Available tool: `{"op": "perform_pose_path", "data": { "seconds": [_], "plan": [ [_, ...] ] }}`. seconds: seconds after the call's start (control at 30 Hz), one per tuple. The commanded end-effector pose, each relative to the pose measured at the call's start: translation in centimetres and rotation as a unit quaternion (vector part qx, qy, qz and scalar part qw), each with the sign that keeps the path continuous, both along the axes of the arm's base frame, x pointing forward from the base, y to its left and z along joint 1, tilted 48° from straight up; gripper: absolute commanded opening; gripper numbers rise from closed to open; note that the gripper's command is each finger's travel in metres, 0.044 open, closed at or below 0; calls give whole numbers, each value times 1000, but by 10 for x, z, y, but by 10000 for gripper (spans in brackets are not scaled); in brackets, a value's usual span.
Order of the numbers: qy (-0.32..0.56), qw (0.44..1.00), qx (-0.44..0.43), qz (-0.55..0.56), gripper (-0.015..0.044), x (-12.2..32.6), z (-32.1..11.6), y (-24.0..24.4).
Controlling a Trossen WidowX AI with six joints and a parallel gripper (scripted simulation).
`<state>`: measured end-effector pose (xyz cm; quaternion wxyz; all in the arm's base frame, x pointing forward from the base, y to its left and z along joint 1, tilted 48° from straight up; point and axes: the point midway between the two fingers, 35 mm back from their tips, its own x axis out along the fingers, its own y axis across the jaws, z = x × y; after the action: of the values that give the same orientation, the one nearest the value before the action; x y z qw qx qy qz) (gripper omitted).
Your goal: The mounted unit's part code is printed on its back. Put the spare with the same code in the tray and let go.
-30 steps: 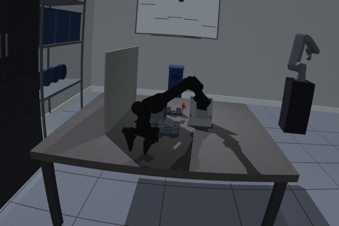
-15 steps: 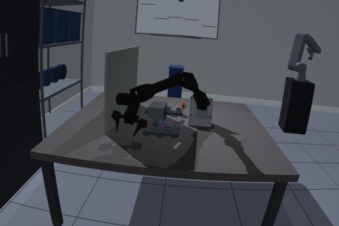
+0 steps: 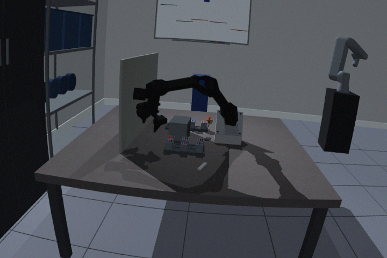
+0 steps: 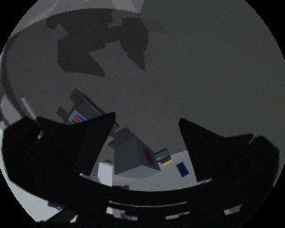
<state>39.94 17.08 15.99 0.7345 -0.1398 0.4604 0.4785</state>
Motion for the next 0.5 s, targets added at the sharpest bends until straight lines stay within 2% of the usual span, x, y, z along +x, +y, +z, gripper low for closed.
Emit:
{"op": "perform_pose_path", "data": {
  "seconds": [0.0, 0.27, 0.47],
  "plan": [
    [84, 994, -15, -73, 440, -3, -26, -45],
    [238, 953, 34, -184, 440, -12, -54, -132],
    [363, 880, 101, -289, 440, -22, -84, -211]
  ]
}}
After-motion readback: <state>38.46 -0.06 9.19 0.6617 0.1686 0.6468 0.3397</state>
